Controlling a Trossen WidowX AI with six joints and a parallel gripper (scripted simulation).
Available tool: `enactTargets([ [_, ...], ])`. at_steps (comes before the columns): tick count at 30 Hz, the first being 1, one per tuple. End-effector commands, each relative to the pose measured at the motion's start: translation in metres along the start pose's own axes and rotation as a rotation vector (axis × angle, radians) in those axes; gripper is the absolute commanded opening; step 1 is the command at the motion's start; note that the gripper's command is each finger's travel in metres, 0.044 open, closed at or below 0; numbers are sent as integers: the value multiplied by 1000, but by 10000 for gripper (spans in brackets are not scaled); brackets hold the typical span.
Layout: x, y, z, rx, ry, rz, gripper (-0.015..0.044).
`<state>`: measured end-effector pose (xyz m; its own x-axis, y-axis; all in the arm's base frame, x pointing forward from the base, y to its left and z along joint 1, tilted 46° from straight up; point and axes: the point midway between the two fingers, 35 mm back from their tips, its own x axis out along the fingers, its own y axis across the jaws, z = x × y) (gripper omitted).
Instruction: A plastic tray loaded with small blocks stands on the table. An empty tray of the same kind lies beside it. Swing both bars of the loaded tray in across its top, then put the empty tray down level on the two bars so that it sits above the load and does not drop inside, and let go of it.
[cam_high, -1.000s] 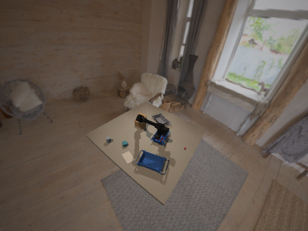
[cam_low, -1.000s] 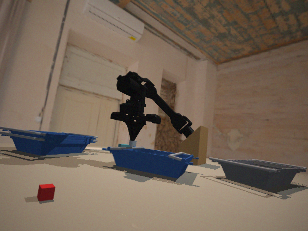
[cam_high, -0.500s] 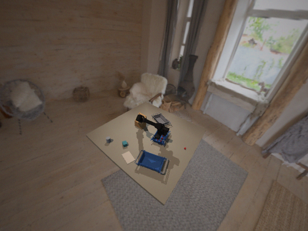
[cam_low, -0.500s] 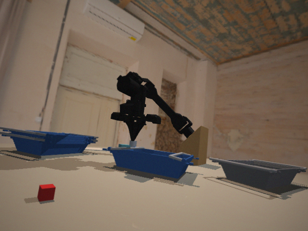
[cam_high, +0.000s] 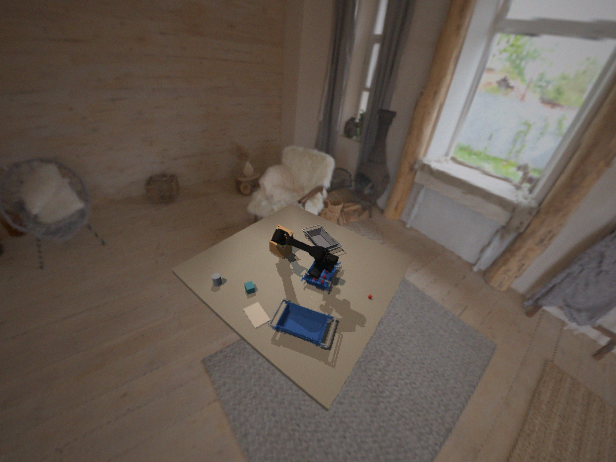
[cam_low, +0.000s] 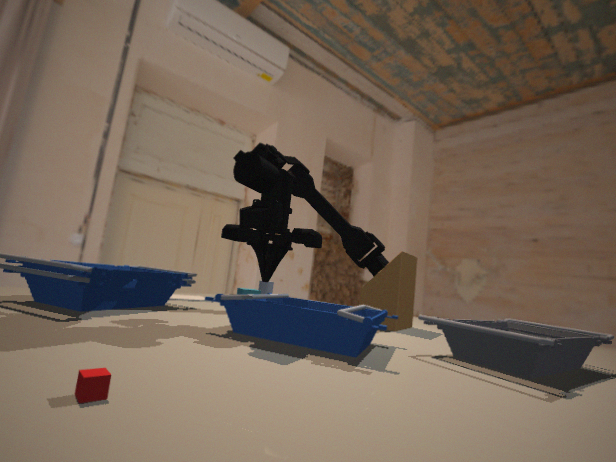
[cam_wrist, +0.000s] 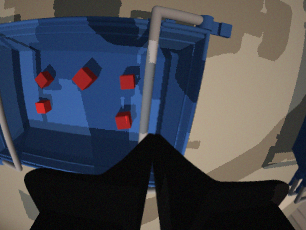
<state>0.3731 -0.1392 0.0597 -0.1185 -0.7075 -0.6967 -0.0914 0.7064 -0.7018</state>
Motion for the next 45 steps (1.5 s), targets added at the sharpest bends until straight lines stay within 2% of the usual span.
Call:
enactTargets([
  [1, 0, 0, 0, 0, 0, 0, 0],
  [27, 0, 0, 0, 0, 0, 0, 0],
  [35, -7, 0, 1, 0, -1, 1, 210],
  [43, -89, 1, 0, -1, 0, 4, 420],
  [44, -92, 1, 0, -1, 0, 4, 440],
  [45, -58, 3, 2, -4, 9, 4, 440],
])
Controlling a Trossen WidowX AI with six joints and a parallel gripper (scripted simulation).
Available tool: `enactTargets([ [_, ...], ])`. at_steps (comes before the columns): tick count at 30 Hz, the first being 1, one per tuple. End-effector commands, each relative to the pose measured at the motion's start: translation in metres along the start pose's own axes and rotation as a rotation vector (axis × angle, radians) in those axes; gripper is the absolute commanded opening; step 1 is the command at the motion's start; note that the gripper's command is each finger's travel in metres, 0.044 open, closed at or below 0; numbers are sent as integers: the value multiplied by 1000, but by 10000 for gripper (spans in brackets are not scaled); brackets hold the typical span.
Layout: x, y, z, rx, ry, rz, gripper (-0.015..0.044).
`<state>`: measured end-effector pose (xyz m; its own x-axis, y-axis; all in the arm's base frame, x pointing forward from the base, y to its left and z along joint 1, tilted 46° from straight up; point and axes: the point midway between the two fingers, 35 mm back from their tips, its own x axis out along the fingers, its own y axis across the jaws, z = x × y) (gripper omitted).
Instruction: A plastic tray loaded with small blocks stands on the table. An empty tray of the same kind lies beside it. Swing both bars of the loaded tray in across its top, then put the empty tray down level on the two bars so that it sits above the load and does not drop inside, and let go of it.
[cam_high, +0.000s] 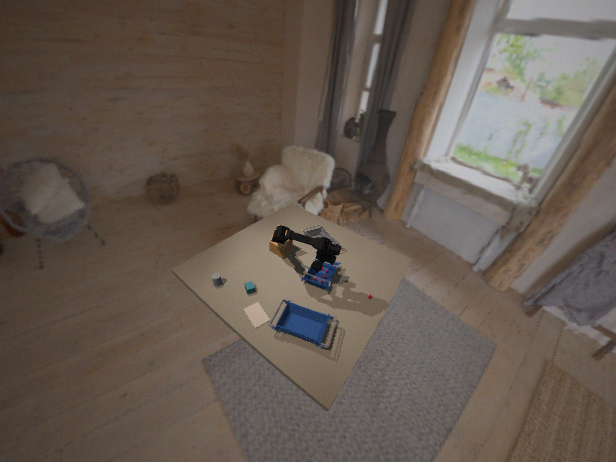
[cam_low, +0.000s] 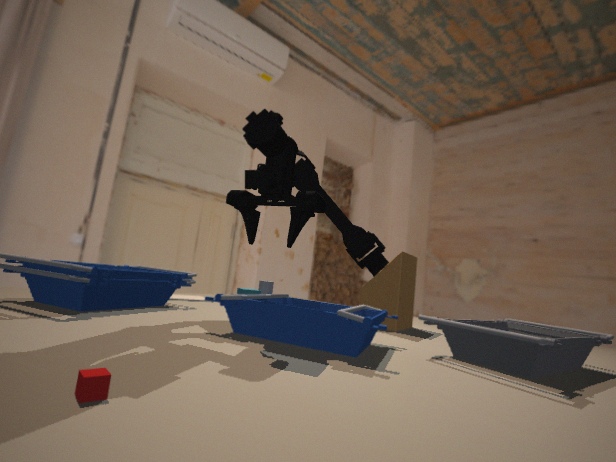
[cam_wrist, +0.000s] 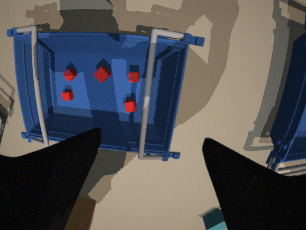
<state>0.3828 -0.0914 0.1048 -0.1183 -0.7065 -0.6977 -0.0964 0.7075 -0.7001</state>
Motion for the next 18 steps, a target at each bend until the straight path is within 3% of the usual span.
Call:
enactTargets([
  [1, 8, 11, 1, 11, 6, 8, 440],
  [9, -1, 137, -1, 151, -24, 68, 440],
  [18, 2, 251, -44, 312, -15, 117, 440],
])
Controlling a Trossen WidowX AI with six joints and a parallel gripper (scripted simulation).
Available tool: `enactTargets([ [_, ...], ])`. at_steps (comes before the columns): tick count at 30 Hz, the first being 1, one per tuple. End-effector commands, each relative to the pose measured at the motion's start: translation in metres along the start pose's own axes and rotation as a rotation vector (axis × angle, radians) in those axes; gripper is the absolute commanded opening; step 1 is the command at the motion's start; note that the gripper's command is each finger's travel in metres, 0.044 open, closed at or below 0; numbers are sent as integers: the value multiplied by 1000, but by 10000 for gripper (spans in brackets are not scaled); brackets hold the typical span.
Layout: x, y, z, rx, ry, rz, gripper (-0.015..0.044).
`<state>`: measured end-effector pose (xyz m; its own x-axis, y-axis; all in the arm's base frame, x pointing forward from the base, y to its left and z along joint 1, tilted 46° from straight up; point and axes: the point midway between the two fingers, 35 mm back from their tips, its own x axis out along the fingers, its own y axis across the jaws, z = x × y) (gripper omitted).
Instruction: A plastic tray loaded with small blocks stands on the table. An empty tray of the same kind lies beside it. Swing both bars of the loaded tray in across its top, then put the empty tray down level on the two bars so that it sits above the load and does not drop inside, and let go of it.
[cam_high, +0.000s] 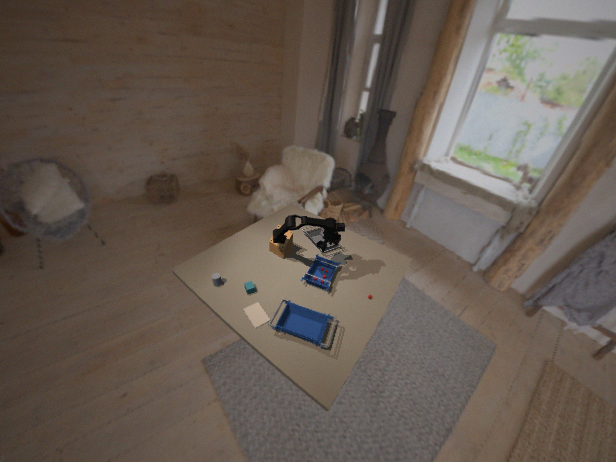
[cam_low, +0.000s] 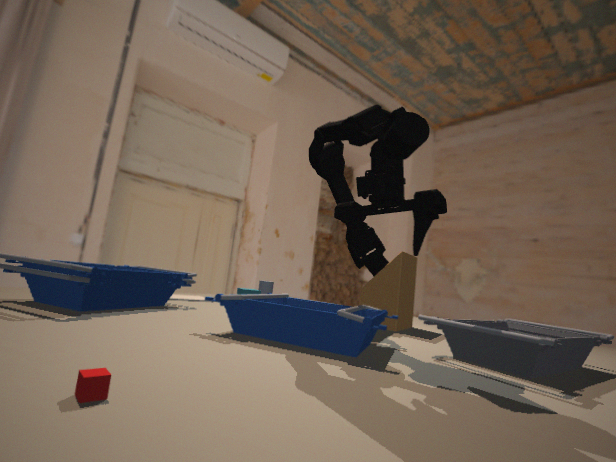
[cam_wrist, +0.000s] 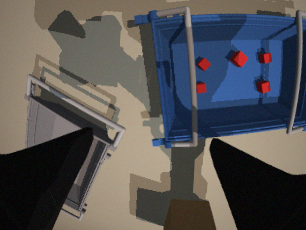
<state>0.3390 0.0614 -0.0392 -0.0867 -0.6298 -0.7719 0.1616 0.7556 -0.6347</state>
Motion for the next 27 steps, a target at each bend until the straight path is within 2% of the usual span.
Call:
enactTargets([
  [1, 10, 43, -41, 85, 13, 5, 440],
  [8, 37, 98, -127, 238, 19, -34, 440],
  [14, 66, 115, -194, 373, 1, -91, 440],
  [23, 69, 115, -197, 379, -1, -94, 440],
  [27, 81, 115, -196, 379, -1, -94, 440],
])
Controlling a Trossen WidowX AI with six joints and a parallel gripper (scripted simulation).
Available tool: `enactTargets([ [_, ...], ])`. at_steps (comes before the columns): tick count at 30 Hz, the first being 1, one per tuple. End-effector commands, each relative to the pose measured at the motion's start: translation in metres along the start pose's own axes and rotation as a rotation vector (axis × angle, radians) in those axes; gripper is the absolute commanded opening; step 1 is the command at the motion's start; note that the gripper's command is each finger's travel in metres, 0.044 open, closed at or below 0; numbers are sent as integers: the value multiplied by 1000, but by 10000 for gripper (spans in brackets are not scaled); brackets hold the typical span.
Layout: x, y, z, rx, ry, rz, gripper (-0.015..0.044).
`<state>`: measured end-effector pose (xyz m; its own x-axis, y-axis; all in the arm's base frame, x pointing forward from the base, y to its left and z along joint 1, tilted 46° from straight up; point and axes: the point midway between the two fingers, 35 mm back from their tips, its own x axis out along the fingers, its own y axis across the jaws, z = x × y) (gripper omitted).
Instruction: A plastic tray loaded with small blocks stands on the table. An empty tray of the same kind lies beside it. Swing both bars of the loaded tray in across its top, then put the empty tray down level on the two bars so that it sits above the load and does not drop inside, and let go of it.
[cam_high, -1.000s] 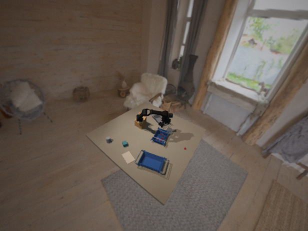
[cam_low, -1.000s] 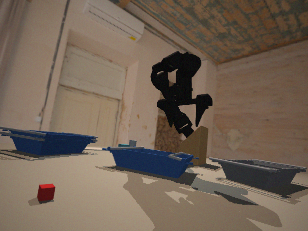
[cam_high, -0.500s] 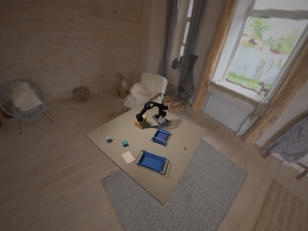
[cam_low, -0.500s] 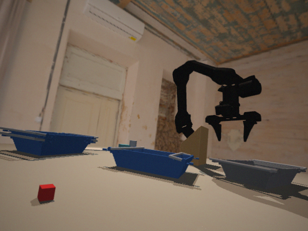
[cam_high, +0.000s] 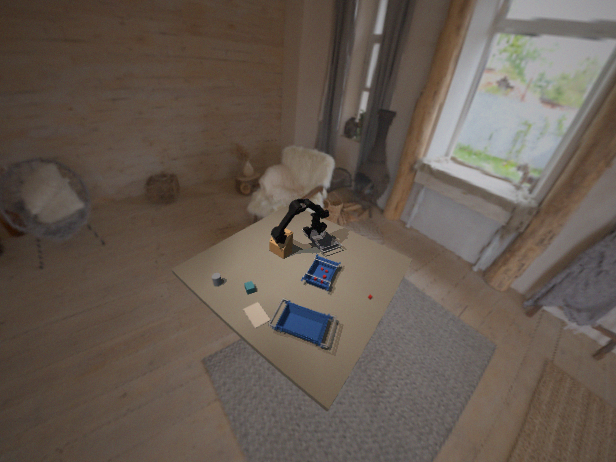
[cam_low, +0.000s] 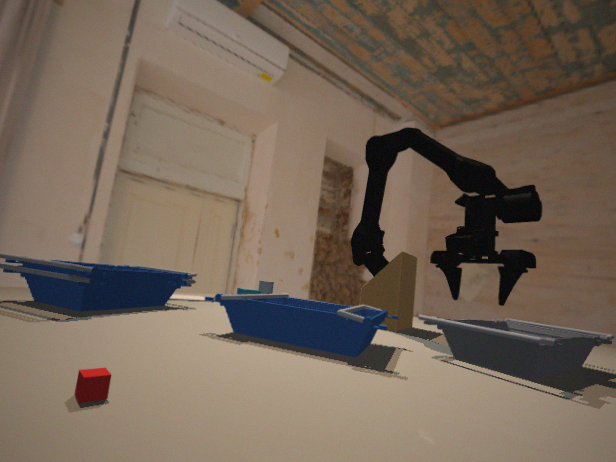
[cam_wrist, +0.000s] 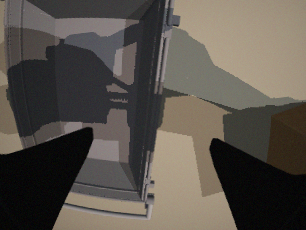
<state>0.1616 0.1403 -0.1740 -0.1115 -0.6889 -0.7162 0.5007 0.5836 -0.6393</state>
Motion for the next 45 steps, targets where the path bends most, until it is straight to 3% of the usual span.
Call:
enactTargets([
  [1, 17, -1, -1, 6, 1, -9, 440],
  [11, 75, -3, -1, 7, 0, -10, 440],
  [19, 84, -4, -1, 7, -1, -10, 440],
  [33, 84, -4, -1, 7, -1, -10, 235],
  [45, 84, -4, -1, 7, -1, -10, 155],
])
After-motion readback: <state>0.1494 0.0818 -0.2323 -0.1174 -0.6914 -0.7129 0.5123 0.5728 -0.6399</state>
